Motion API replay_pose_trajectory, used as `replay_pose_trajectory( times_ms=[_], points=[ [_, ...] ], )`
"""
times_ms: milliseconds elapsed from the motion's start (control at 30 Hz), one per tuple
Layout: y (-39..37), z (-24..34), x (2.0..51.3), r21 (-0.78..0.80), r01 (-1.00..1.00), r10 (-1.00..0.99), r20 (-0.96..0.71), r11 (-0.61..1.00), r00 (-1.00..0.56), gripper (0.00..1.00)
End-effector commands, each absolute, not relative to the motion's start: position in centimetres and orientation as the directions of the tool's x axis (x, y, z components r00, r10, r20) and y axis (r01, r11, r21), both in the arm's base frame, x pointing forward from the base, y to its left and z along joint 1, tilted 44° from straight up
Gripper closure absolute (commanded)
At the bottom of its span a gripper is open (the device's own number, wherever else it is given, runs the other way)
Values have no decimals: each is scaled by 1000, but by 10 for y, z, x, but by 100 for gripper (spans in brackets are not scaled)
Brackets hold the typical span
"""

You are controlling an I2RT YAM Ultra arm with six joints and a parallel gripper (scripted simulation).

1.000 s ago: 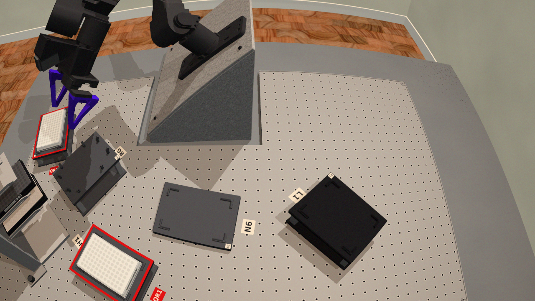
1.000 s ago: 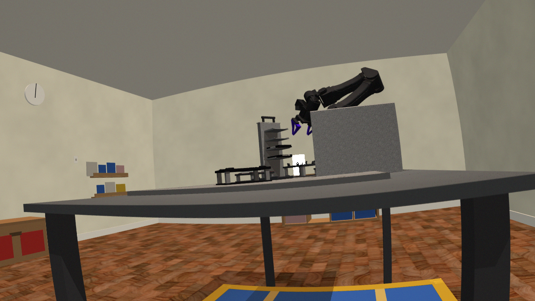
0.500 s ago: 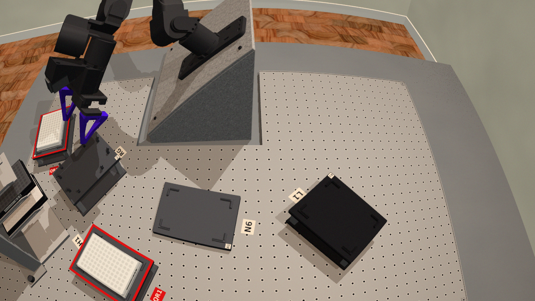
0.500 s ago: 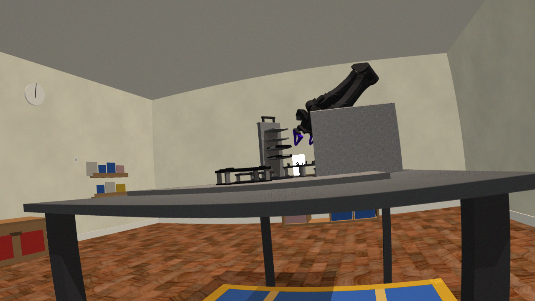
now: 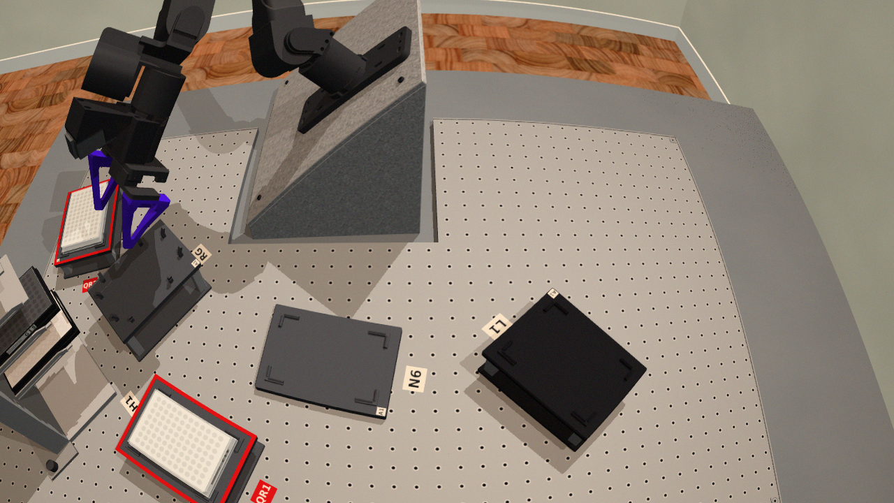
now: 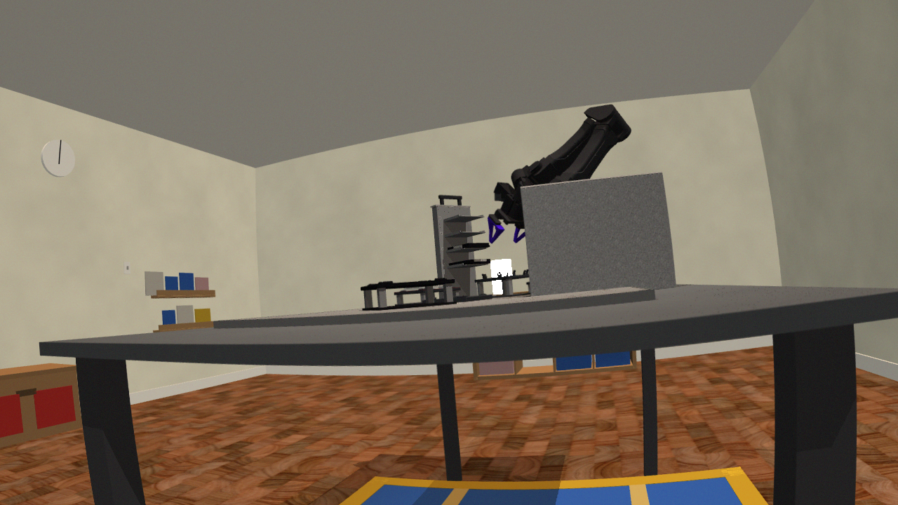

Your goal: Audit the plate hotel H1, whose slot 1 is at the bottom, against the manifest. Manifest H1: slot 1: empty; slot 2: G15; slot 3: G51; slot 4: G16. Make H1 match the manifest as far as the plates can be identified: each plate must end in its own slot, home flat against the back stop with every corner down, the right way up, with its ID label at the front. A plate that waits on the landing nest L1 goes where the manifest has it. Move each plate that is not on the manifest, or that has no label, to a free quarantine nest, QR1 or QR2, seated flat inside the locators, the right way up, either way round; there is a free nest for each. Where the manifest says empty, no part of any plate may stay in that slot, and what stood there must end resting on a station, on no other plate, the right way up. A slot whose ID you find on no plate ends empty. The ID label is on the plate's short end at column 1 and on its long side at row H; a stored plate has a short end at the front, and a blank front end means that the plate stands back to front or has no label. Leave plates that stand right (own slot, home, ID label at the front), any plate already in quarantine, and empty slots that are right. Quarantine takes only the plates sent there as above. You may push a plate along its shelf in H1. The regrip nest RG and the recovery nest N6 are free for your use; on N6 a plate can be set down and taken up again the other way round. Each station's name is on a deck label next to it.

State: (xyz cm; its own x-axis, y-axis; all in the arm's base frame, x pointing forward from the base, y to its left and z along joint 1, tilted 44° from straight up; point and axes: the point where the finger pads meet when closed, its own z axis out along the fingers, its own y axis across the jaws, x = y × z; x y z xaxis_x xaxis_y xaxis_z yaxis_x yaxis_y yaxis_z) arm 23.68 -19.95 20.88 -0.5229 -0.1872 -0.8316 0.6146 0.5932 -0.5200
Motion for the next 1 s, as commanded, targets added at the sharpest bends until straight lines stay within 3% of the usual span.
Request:
replay_pose_trajectory(
  times_ms=[0,967],
  points=[
    [-200,215,241,-515,616,-197,-838,596,-509,0],
    [-213,231,268,-515,616,-198,-838,596,-508,0]
  ],
)
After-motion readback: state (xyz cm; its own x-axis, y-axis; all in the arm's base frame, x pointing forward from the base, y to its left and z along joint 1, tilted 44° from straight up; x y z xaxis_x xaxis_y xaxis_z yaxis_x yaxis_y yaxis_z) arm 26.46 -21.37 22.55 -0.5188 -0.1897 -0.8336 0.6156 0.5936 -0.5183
